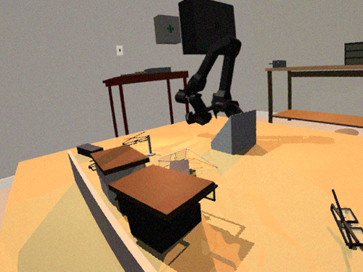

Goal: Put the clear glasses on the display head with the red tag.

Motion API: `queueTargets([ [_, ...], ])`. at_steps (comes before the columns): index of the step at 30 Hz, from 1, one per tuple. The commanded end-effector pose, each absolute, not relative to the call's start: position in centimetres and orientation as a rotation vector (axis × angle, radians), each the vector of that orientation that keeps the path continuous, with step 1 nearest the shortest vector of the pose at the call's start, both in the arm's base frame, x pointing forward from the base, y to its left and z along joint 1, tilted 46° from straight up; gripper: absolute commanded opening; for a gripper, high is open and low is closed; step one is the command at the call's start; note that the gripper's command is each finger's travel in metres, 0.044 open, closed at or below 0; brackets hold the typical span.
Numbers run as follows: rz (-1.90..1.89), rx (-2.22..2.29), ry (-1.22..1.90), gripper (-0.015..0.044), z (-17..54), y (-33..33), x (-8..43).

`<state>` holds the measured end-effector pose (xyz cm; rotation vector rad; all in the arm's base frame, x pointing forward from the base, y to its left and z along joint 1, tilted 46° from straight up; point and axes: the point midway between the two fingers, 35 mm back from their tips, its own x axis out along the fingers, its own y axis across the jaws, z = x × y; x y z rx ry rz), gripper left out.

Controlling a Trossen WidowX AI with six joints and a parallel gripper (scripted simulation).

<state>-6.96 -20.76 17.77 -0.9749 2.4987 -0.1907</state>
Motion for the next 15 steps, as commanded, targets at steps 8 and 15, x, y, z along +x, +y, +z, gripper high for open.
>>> queueTargets([
  [8, -0.191, -0.975, 2.499, 0.044, 17.8, -20.8, -7.0],
  [15, 0.22, -1.28, 2.286, 0.0256, 15.5, -23.0, 0.1],
])
